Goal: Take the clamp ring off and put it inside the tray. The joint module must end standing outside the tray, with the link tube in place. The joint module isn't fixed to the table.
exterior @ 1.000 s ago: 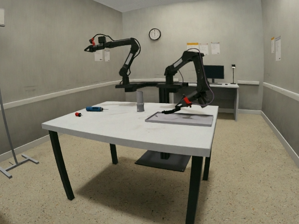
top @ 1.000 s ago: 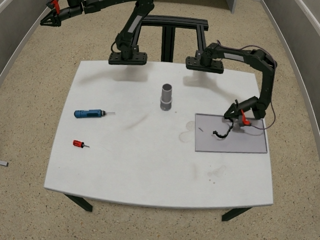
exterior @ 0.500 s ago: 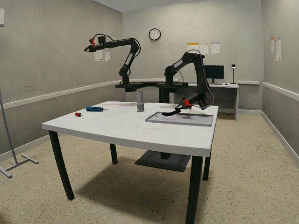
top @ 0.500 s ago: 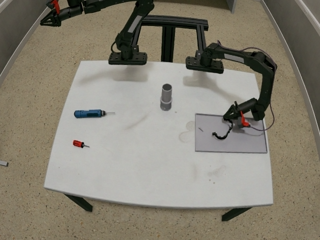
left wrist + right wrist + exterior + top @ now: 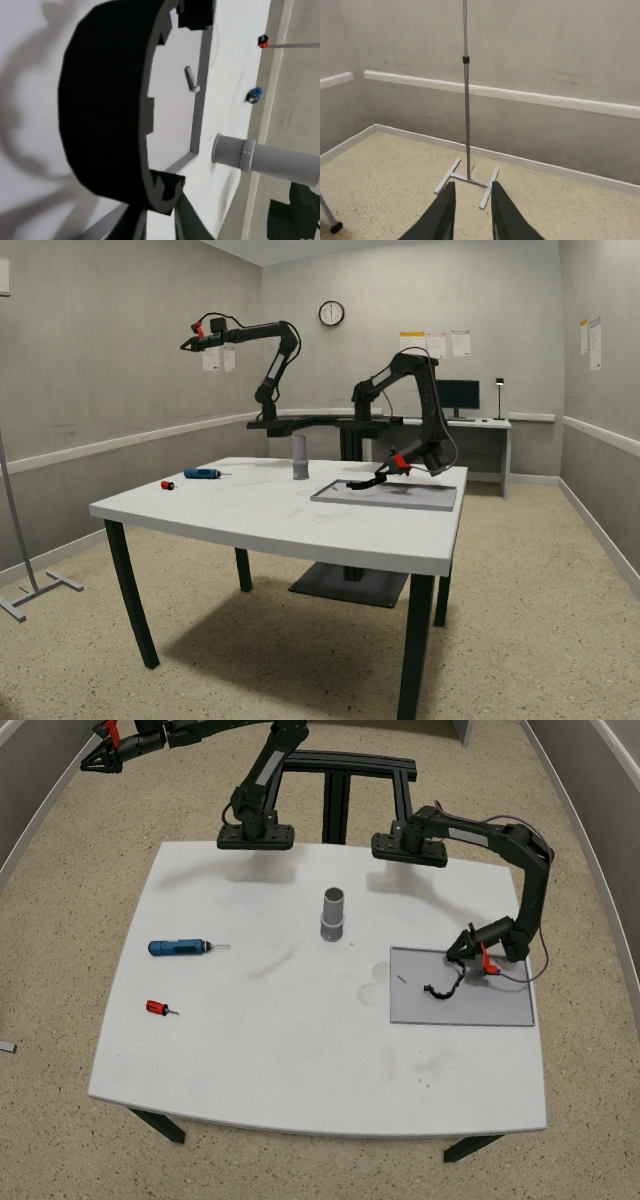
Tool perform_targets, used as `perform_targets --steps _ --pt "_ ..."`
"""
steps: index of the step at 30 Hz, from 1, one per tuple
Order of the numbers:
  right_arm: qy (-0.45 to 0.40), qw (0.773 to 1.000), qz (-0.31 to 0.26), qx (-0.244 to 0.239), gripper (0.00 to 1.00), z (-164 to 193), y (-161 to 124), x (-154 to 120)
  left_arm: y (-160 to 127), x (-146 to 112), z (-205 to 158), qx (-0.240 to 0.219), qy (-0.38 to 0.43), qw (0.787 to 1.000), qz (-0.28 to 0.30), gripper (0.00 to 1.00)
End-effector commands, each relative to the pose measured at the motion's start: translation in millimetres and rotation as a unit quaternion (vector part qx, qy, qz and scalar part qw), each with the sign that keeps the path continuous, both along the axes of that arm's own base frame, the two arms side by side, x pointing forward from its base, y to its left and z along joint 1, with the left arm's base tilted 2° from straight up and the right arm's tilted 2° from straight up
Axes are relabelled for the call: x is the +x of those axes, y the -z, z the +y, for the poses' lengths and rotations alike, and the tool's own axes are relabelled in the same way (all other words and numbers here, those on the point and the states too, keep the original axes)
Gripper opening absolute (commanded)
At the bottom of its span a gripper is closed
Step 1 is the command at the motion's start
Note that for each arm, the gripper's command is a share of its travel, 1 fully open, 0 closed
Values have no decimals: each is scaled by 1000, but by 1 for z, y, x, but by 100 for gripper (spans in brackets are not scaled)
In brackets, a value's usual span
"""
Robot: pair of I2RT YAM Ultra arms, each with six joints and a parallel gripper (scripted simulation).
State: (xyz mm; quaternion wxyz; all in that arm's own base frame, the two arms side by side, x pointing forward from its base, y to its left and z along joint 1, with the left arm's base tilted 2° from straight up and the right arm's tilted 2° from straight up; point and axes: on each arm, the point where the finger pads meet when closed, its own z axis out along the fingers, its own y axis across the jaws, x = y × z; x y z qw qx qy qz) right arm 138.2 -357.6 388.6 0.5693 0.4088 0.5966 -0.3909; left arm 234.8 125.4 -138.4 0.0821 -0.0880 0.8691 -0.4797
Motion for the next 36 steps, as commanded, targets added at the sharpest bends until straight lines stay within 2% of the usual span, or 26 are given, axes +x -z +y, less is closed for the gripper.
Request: perform_targets --steps 1,32,36 --pt "-3 999 -21 -45 20 7 -39 2 -5 12 14 14 -10 1000 -25 6" --pt "-3 999 -21 -45 20 7 -39 2 6 10 11 6 -10 1000 -20 6" --pt "-3 999 -21 -45 20 7 -39 2 0 14 16 16 -10 999 -27 6"
